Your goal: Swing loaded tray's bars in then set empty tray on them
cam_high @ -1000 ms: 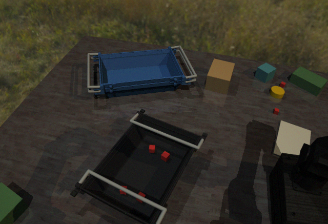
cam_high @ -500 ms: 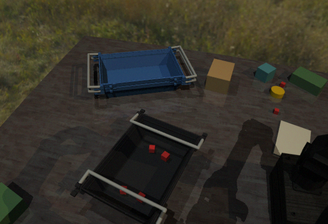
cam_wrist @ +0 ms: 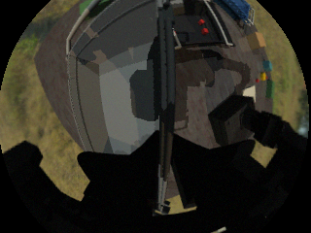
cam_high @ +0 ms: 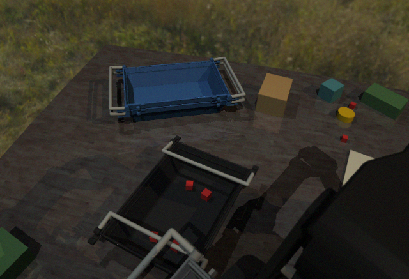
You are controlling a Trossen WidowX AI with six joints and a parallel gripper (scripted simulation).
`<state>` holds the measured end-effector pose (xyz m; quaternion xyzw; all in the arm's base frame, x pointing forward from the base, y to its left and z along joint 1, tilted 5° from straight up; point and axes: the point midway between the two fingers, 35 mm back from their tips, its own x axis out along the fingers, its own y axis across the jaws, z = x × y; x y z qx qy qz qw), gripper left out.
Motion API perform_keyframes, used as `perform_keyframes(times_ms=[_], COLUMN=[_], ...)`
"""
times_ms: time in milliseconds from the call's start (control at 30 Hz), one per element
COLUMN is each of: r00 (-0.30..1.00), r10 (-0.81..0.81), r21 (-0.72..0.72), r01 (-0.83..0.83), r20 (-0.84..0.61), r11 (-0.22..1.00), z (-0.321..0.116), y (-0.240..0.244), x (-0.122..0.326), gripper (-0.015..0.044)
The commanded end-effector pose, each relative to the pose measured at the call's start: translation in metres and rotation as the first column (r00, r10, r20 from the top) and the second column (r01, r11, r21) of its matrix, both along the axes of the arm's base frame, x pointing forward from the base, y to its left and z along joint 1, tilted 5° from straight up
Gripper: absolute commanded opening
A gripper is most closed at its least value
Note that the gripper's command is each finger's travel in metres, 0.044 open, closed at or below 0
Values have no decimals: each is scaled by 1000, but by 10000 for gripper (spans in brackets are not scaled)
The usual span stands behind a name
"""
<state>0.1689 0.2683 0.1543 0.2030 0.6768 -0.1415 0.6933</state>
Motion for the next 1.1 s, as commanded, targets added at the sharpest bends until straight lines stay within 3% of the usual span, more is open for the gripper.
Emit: perform_keyframes(times_ms=[0,1067], r00=[998,846], r10=[-69,-532], r21=[17,19], r01=[69,533], r20=[-2,-44], r11=[998,846], z=[3,-1], y=[-6,-89], x=[14,97], gripper=[0,0])
